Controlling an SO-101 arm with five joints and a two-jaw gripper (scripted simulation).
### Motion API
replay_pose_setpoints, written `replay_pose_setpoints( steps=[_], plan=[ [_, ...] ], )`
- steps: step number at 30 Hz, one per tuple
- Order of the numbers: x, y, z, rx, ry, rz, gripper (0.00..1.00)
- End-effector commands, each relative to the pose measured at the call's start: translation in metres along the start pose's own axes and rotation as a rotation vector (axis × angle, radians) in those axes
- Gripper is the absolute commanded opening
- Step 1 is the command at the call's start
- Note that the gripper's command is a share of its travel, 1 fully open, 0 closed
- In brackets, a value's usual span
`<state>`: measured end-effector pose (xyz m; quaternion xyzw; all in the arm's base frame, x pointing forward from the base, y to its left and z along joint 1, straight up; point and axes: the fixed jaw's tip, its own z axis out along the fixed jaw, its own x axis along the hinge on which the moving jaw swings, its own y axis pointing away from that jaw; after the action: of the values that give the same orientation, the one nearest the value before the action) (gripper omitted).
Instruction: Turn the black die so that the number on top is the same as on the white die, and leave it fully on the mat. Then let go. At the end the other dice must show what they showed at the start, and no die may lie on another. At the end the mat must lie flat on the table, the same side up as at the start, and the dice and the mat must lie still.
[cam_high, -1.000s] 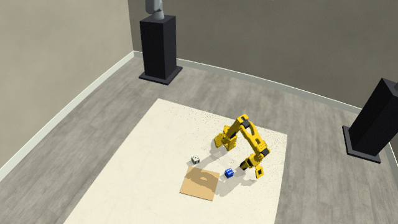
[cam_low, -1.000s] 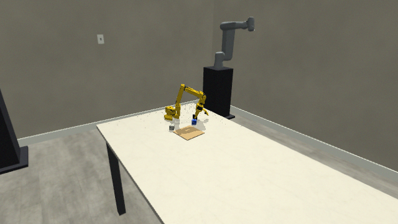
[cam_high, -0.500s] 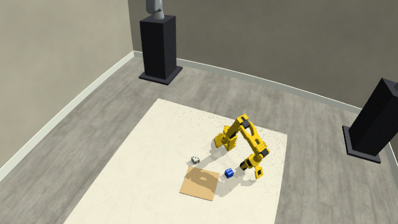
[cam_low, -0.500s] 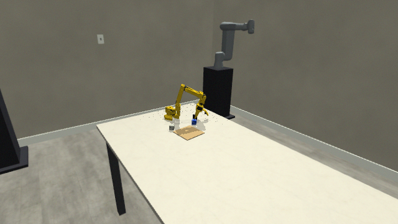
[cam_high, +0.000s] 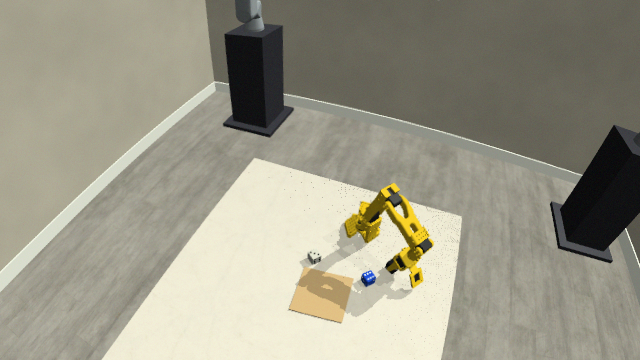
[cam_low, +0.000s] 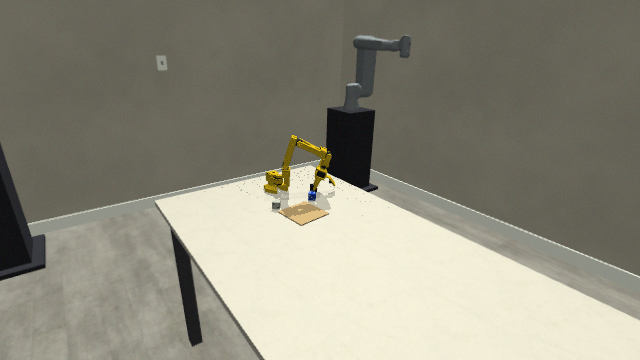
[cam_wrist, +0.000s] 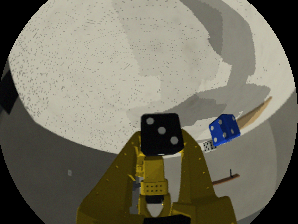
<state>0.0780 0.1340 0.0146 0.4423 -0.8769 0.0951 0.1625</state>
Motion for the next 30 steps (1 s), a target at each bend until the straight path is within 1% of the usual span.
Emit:
replay_pose_setpoints(
  steps=[1,6,10,13,18,20,26,30],
  plan=[
    [-0.005,-0.001,-0.011,-0.007,-0.068,0.001,0.0],
    [-0.005,-0.001,-0.011,-0.007,-0.071,0.001,0.0],
    [-0.004,-0.001,-0.016,-0.008,-0.101,0.001,0.0],
    [-0.002,0.0,-0.023,-0.011,-0.148,0.002,0.0],
    [0.004,0.0,-0.038,-0.017,-0.259,0.003,0.0],
    [0.004,0.0,-0.038,-0.017,-0.259,0.003,0.0],
    [0.013,0.0,-0.052,-0.025,-0.388,0.004,0.0],
    [0.016,0.0,-0.057,-0.029,-0.436,0.005,0.0]
  ],
)
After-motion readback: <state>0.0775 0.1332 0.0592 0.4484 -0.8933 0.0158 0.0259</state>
